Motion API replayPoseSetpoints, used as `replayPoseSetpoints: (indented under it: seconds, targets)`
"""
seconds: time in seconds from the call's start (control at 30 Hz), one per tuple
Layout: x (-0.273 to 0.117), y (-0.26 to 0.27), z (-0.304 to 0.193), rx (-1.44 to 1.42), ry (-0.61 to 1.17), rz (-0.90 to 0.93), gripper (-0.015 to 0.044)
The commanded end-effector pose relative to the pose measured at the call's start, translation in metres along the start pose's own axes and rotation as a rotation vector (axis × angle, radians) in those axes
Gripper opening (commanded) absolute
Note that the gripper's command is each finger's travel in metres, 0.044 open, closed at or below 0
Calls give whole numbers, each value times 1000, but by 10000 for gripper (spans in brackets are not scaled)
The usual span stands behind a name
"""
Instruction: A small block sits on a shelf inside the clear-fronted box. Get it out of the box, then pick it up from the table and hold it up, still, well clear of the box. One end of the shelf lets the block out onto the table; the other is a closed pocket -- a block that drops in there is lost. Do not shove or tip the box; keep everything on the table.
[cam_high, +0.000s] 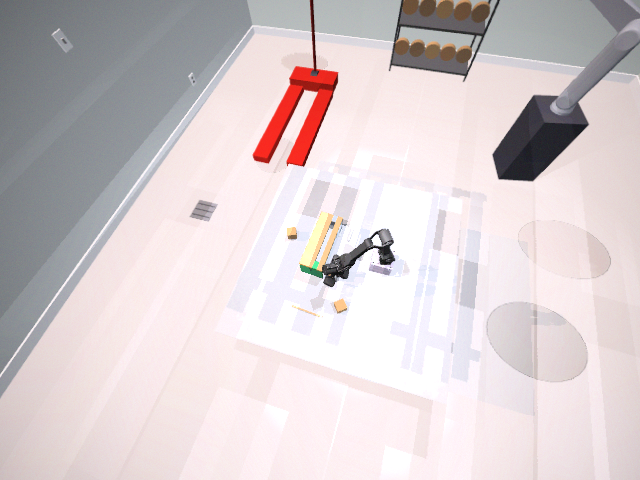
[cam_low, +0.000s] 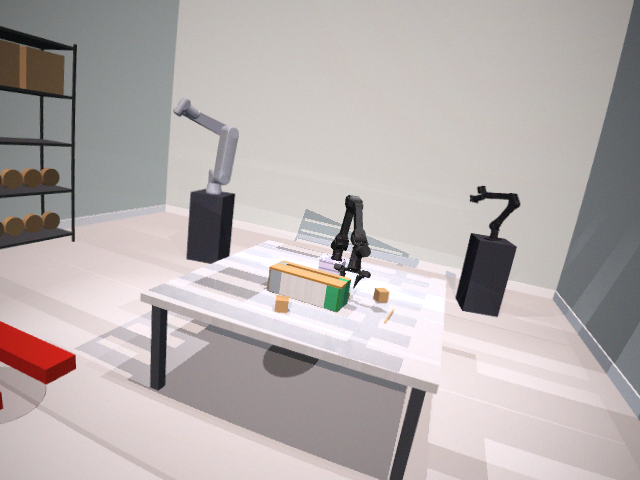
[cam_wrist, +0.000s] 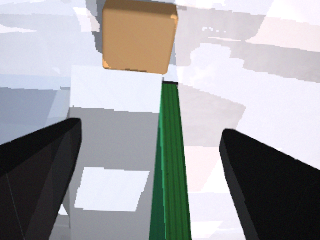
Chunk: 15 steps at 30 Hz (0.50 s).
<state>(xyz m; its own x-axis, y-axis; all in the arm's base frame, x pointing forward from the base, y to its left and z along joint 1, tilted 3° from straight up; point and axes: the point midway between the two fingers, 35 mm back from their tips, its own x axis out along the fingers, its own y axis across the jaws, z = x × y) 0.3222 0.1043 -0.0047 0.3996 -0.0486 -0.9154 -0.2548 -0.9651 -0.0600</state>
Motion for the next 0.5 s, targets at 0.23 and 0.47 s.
replayPoseSetpoints:
  seconds: [0.23,0.47]
  targets:
    - [20,3,11,1,-9,11,285]
    - [31,4,15,1,-9,11,285]
